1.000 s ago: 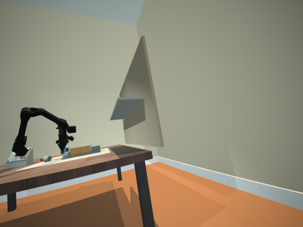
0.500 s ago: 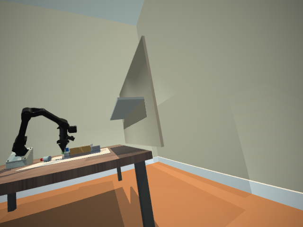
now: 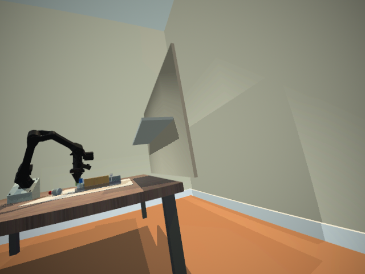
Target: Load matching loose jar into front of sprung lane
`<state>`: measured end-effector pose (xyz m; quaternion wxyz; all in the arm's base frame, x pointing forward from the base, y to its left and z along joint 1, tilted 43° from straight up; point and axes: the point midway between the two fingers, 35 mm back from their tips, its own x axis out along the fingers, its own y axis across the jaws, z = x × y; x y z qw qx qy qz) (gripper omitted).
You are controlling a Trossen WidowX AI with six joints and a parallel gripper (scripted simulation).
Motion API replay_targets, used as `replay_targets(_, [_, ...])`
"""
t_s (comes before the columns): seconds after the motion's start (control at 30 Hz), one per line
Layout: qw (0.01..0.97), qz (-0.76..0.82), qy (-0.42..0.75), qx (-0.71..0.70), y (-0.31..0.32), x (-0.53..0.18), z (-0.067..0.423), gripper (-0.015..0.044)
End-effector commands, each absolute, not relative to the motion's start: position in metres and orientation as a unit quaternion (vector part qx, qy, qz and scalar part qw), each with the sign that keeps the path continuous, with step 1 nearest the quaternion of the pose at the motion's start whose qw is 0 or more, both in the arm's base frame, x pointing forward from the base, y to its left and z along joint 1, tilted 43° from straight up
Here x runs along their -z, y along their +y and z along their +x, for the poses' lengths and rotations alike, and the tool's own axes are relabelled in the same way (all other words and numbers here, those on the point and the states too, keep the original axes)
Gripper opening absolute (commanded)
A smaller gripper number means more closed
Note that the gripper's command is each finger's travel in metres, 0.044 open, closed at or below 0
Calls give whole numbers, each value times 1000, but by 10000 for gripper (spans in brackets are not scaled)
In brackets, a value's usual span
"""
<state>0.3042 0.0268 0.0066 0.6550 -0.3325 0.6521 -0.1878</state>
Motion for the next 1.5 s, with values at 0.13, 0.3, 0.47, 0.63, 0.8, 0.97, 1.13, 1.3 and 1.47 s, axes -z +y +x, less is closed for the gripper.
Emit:
replay_targets(0.13, [667, -329, 641, 190, 31, -9, 318, 0])
replay_targets(0.3, [667, -329, 641, 190, 32, -10, 320, 0])
replay_targets(0.47, [668, -329, 641, 190, 32, -10, 323, 0])
replay_targets(0.63, [668, -329, 641, 190, 33, -11, 325, 0])
replay_targets(0.8, [668, -329, 640, 190, 34, -11, 327, 0])
replay_targets(0.97, [668, -329, 640, 190, 35, -12, 330, 0])
replay_targets(1.13, [668, -329, 640, 190, 35, -13, 332, 0])
replay_targets(1.3, [668, -329, 640, 190, 36, -14, 334, 0])
replay_targets(1.47, [668, -329, 640, 190, 37, -14, 336, 0])
